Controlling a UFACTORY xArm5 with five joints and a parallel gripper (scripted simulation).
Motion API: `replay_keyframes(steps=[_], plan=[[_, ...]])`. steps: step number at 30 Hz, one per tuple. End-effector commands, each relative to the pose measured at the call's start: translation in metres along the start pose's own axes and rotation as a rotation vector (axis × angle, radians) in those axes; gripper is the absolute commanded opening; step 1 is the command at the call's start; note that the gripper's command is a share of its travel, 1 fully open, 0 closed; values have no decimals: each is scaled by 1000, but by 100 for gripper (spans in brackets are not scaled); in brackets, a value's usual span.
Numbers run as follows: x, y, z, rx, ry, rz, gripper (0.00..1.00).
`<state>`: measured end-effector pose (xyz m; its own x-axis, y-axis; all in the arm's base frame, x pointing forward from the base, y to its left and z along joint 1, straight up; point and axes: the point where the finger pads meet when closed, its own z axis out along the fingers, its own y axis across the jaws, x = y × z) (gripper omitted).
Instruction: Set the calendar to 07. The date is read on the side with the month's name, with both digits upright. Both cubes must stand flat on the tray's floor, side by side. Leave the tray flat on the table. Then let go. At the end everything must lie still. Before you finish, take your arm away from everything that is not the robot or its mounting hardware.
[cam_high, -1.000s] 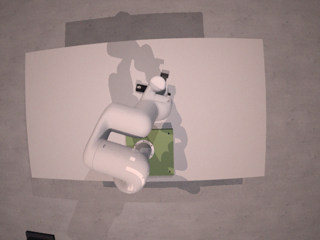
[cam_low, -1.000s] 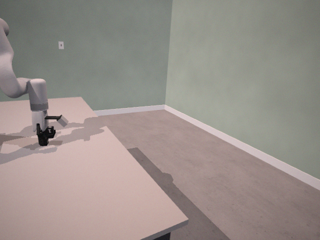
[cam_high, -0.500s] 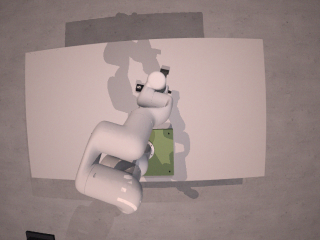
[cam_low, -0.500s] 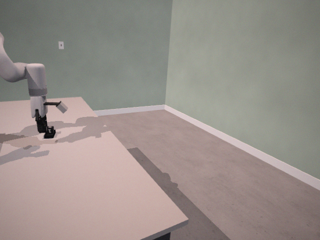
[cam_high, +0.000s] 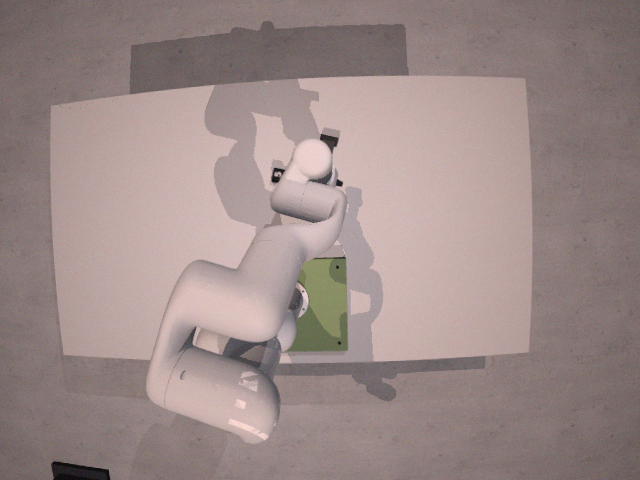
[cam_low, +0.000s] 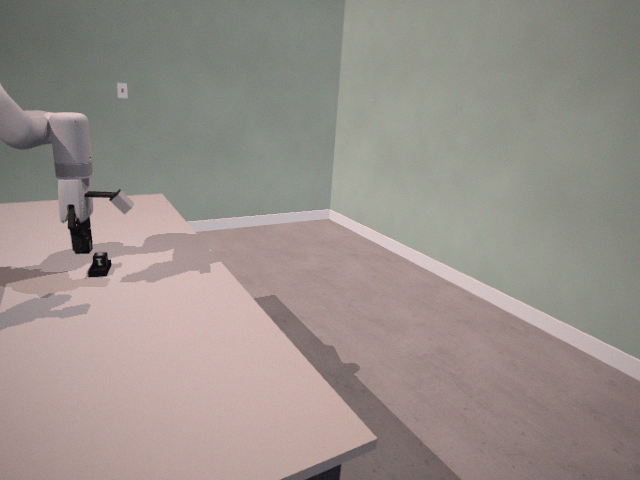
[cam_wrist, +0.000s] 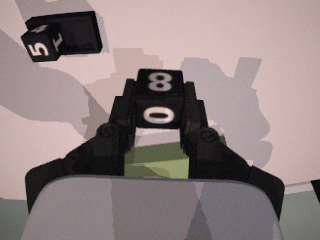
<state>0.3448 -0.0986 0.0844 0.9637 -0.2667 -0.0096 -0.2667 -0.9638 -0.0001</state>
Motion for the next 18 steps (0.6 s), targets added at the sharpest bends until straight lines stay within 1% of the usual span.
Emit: replay_keyframes(steps=[1,4,6,10,11,16,18], plan=[[1,0,-2,0,4,3,29],[2,0,-2,0,4,20,29],[2,0,-2,0,4,63,29],[2,0,-2,0,4,234,29],[2,0,-2,0,4,236,29],[3,0,-2,1,4,411,29],[3,0,-2,1,4,436,29]])
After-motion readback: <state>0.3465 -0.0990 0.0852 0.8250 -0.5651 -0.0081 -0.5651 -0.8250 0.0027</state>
